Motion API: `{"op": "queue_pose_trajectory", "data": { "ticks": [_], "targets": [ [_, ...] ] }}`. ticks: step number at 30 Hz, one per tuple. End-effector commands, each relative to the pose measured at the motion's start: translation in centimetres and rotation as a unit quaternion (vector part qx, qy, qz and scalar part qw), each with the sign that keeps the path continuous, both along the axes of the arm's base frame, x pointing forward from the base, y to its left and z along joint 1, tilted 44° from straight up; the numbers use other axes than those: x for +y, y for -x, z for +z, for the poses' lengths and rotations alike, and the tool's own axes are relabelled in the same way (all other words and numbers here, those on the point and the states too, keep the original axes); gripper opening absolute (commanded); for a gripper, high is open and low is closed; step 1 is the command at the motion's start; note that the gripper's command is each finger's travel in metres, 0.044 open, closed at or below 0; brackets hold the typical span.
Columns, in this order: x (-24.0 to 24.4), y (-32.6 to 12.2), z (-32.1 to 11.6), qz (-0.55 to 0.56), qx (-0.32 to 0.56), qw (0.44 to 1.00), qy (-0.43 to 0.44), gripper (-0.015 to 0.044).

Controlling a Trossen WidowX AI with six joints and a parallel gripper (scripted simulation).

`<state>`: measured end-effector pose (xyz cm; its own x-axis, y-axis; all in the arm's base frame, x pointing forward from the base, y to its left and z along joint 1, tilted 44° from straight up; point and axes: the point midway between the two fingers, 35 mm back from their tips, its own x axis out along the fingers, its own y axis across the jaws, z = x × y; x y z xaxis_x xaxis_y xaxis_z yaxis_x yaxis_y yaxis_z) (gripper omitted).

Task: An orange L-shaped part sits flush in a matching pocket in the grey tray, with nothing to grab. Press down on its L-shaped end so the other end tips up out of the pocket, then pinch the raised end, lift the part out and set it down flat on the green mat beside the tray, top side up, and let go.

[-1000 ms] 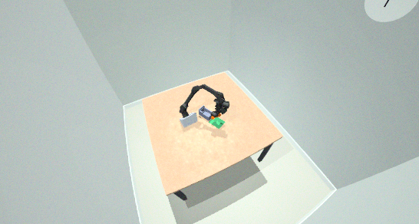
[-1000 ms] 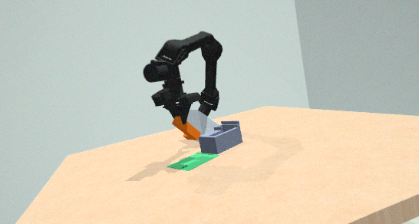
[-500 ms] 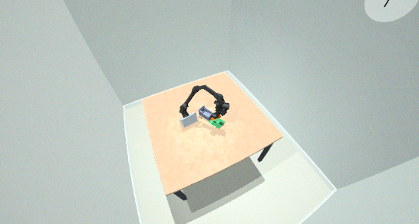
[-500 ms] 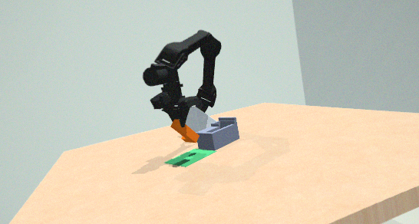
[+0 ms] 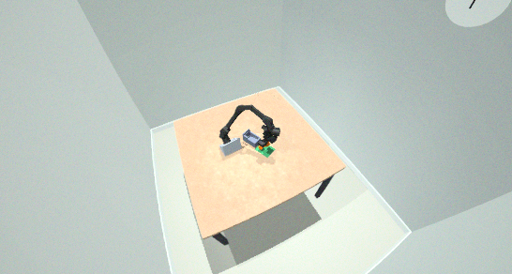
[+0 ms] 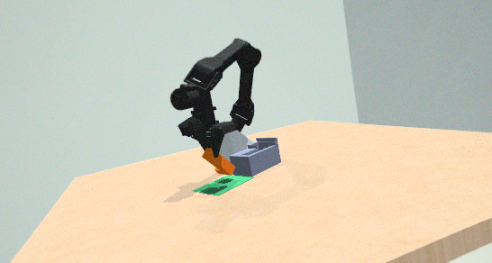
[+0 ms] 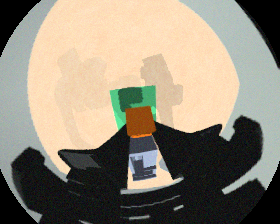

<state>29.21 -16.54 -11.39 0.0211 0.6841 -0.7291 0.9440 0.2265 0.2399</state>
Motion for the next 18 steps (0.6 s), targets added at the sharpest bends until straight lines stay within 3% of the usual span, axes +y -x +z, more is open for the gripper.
{"op": "queue_pose_trajectory", "data": {
  "ticks": [1,16,18],
  "targets": [
    [0.44,-0.02,-0.43,-0.003,0.000,1.000,-0.001,0.0000],
    [1.23,0.03,-1.20,0.000,0.001,1.000,-0.001,0.0000],
    [1.23,0.03,-1.20,0.000,0.001,1.000,-0.001,0.0052]
  ]
}}
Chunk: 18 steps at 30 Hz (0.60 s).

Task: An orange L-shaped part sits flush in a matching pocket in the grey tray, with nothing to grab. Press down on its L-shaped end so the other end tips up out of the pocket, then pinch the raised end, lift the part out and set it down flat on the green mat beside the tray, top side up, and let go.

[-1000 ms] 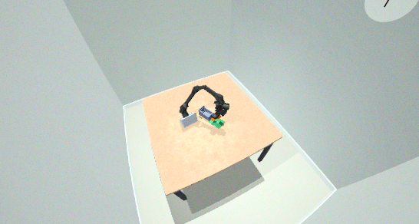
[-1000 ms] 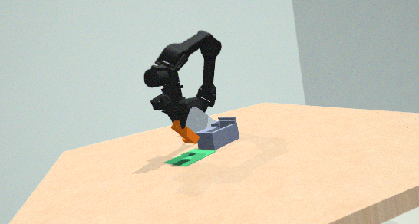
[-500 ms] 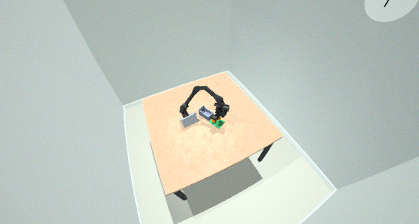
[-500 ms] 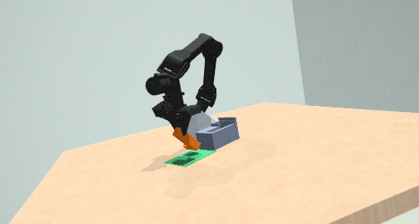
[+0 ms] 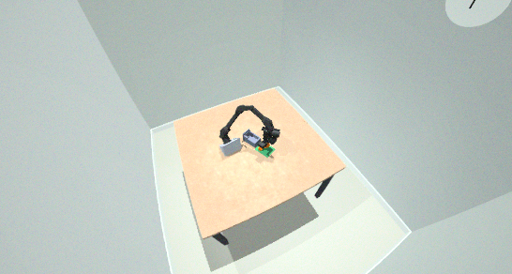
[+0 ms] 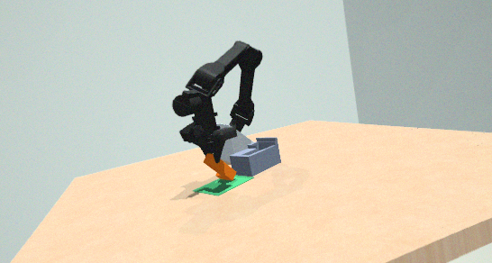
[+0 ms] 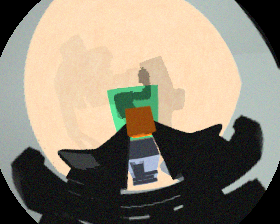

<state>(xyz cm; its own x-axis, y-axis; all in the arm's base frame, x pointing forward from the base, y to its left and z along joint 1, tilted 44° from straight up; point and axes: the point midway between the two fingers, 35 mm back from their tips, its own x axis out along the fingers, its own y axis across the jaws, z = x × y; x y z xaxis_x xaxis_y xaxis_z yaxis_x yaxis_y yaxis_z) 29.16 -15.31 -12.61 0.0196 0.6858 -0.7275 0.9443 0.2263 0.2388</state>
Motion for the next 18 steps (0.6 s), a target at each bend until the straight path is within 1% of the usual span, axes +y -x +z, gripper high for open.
{"op": "queue_pose_trajectory", "data": {
  "ticks": [1,8,11,13,16,18],
  "targets": [
    [0.0,0.0,0.0,0.000,0.000,1.000,0.000,0.0079],
    [-0.2,0.0,0.2,0.000,0.000,1.000,0.000,0.0263],
    [-1.6,-0.2,1.4,-0.001,0.000,1.000,0.001,0.0341],
    [-3.3,-0.2,3.1,-0.002,0.000,1.000,0.001,0.0394],
    [-5.5,0.1,5.6,-0.003,0.000,1.000,0.001,0.0400],
    [-6.0,0.2,6.2,-0.003,0.000,1.000,0.001,0.0400]
  ]
}}
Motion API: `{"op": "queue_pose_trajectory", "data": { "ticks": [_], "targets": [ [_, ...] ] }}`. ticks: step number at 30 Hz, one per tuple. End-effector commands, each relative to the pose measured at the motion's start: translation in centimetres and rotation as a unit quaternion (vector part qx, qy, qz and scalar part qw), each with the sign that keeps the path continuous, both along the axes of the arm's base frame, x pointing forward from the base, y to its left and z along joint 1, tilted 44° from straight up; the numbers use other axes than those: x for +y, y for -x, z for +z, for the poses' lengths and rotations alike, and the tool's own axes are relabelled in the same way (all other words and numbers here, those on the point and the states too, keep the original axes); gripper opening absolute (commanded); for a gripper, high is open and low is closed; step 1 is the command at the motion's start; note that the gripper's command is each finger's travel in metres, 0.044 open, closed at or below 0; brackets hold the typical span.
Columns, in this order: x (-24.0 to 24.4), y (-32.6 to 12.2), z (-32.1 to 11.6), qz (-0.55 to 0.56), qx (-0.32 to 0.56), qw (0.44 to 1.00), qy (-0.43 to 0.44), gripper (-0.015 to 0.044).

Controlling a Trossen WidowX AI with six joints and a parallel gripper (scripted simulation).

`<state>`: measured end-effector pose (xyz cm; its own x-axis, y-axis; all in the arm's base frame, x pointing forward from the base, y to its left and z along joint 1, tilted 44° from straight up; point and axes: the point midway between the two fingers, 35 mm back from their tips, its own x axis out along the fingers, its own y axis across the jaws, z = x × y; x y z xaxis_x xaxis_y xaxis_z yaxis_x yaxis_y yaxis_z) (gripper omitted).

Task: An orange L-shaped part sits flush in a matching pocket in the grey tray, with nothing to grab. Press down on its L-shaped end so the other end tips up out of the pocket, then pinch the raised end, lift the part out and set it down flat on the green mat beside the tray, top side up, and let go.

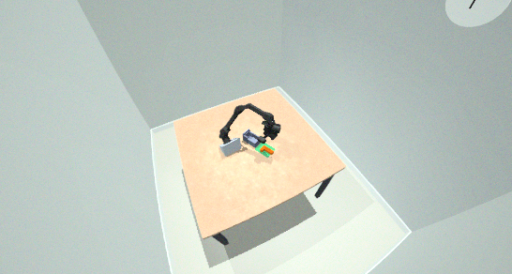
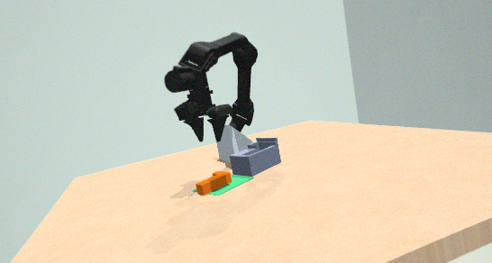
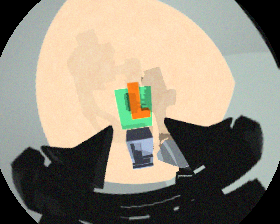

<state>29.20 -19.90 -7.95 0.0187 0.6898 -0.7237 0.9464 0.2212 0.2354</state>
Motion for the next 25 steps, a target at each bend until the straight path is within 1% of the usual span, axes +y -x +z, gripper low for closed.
{"op": "queue_pose_trajectory", "data": {
  "ticks": [1,3,25],
  "targets": [
    [-1.38,0.22,1.58,-0.001,-0.002,1.000,0.004,0.0400],
    [-1.14,0.08,1.02,-0.006,-0.005,1.000,0.006,0.0400],
    [-1.14,0.08,1.02,-0.006,-0.005,1.000,0.006,0.0400]
  ]
}}
